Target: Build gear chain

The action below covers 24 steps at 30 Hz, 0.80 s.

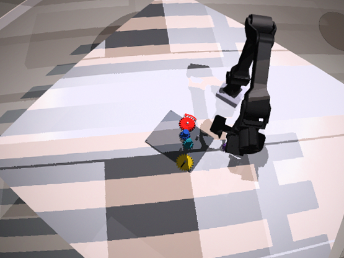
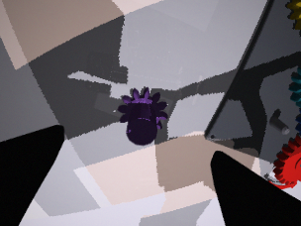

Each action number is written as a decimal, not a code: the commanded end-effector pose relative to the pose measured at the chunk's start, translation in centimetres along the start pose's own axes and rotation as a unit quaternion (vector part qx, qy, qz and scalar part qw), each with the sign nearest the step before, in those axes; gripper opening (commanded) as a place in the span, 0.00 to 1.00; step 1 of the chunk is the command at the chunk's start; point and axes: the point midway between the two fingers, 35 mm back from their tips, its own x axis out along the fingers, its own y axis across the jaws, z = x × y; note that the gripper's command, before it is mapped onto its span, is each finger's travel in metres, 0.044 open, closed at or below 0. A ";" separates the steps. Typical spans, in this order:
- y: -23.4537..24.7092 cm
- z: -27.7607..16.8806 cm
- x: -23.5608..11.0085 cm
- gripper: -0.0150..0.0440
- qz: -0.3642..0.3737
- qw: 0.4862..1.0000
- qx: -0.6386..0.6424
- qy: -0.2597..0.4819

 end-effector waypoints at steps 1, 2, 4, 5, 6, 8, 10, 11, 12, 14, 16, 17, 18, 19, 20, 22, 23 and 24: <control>0.0 0.0 0.7 1.00 0.000 1.000 -0.002 0.004; 0.0 0.0 0.9 1.00 0.000 1.000 -0.002 0.004; 0.0 0.0 1.2 1.00 0.000 1.000 -0.002 0.004; 0.0 0.0 1.3 1.00 0.000 1.000 -0.002 0.004; 0.0 0.0 1.5 1.00 0.000 1.000 -0.002 0.004; 0.0 0.0 1.8 1.00 0.000 1.000 -0.002 0.004; 0.0 0.0 2.1 1.00 0.000 1.000 -0.002 0.004; 0.0 0.0 2.3 1.00 0.000 1.000 -0.002 0.004; 0.0 0.0 2.5 1.00 0.000 1.000 -0.002 0.004; 0.0 0.0 2.8 1.00 0.000 1.000 -0.002 0.004; 0.0 0.0 3.0 1.00 0.000 1.000 -0.002 0.004; 0.0 0.0 3.0 1.00 0.000 1.000 -0.002 0.004; 0.0 0.0 3.0 1.00 0.000 1.000 -0.002 0.004; 0.0 0.0 3.0 1.00 0.000 1.000 -0.002 0.004; 0.0 0.0 3.0 1.00 0.000 1.000 -0.002 0.004; 0.0 0.0 3.0 1.00 0.000 1.000 -0.002 0.004; 0.0 0.0 3.0 1.00 0.000 1.000 -0.002 0.004; 0.0 0.0 3.0 1.00 0.000 1.000 -0.002 0.004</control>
